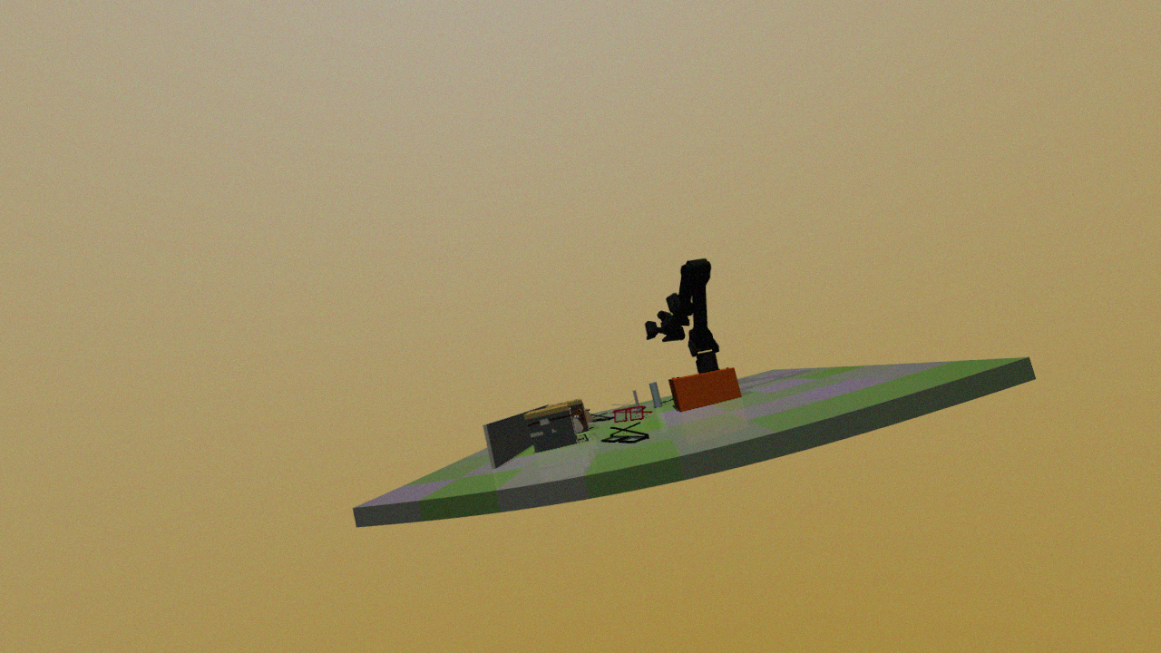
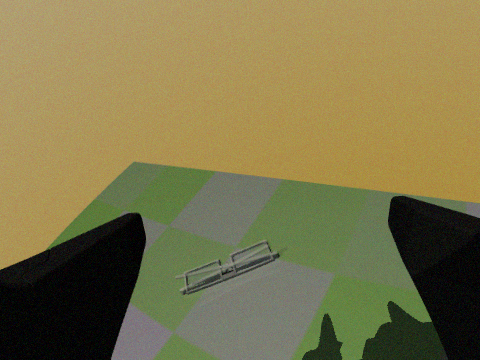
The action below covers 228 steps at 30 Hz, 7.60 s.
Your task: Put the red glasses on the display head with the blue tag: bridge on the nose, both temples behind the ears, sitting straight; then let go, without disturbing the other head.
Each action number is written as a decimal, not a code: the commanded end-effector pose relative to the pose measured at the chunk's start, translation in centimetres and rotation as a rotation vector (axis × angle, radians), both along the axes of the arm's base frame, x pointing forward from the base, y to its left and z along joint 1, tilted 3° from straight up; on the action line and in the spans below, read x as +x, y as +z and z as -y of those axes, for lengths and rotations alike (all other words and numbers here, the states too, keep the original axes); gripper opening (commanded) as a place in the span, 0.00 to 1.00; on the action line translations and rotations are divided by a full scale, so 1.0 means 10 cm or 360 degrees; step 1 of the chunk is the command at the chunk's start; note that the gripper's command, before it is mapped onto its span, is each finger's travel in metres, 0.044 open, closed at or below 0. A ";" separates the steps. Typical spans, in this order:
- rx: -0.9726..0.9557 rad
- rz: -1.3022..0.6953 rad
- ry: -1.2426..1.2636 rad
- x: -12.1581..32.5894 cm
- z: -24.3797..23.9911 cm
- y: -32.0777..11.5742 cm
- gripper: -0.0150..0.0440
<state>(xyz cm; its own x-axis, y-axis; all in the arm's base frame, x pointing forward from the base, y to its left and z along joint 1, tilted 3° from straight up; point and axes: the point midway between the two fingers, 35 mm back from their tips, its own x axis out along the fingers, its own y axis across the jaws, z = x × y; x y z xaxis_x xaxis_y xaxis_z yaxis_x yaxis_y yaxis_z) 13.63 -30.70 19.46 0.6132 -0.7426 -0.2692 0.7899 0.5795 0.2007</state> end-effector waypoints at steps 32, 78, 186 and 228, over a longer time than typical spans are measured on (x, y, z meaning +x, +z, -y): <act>0.2052 -0.0341 -0.1500 0.44 -1.20 -1.17 0.25; 0.2052 -0.0341 -0.1500 0.42 -1.18 -1.73 0.25; 0.2052 -0.0341 -0.1500 0.44 -1.20 -1.17 0.25; 0.1318 -0.1632 0.0460 1.52 -3.19 -1.84 0.59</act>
